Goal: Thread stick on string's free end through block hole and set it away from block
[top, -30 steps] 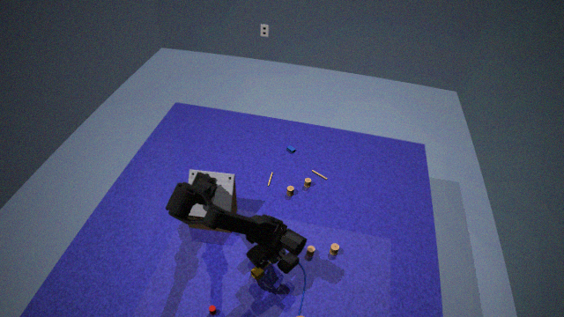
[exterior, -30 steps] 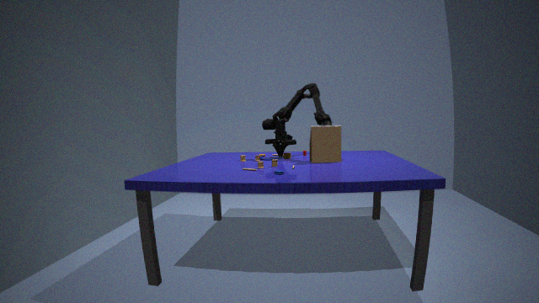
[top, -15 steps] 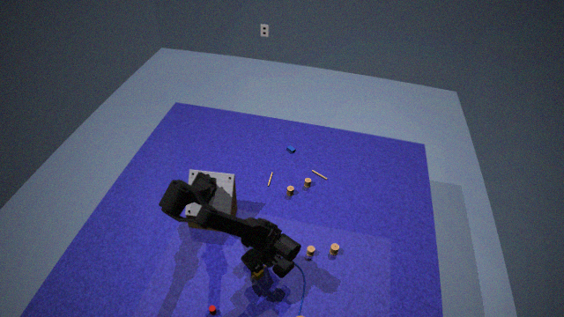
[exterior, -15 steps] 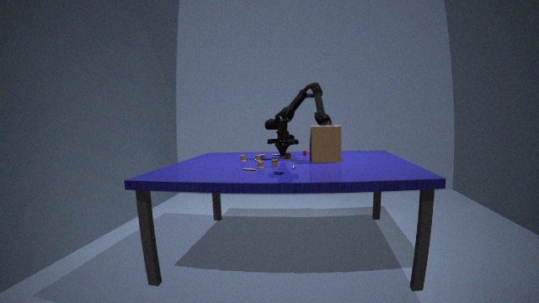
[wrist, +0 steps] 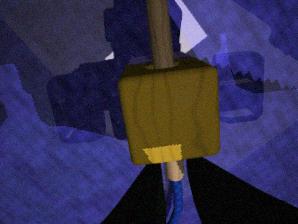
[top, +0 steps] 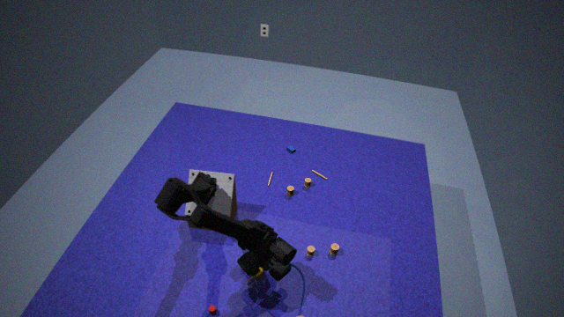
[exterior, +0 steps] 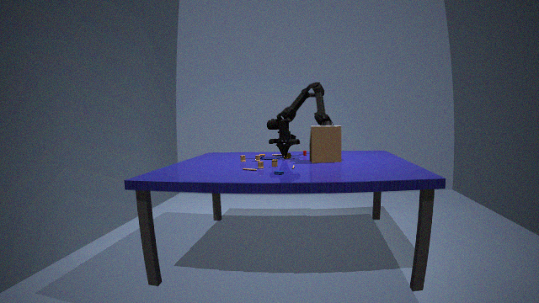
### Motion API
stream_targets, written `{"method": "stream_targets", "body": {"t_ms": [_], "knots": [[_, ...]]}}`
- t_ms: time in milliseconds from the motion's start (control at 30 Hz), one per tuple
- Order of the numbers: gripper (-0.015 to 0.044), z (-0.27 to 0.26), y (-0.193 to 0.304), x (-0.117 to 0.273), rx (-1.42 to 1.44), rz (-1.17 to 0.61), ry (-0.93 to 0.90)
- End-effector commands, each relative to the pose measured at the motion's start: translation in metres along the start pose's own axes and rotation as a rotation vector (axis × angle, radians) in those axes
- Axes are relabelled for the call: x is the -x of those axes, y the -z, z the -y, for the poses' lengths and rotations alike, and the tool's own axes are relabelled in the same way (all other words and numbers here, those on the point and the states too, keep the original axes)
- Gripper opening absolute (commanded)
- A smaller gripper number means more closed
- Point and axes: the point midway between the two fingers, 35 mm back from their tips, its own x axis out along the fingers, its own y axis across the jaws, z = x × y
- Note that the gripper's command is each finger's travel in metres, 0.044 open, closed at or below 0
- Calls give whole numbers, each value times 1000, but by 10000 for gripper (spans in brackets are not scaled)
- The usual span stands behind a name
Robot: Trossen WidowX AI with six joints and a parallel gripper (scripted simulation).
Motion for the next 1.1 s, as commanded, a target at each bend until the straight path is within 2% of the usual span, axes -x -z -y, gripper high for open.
{"method": "stream_targets", "body": {"t_ms": [0, 133, 300, 533, 1067], "knots": [[125, 0, 0, 0, 0, 0, 0], [125, -1, 2, 10, 0, -2, 2], [125, -1, 1, 77, -1, -4, 2], [125, -1, 2, 76, 16, -8, -2], [125, -3, -24, 75, 1405, -5, -2]]}}
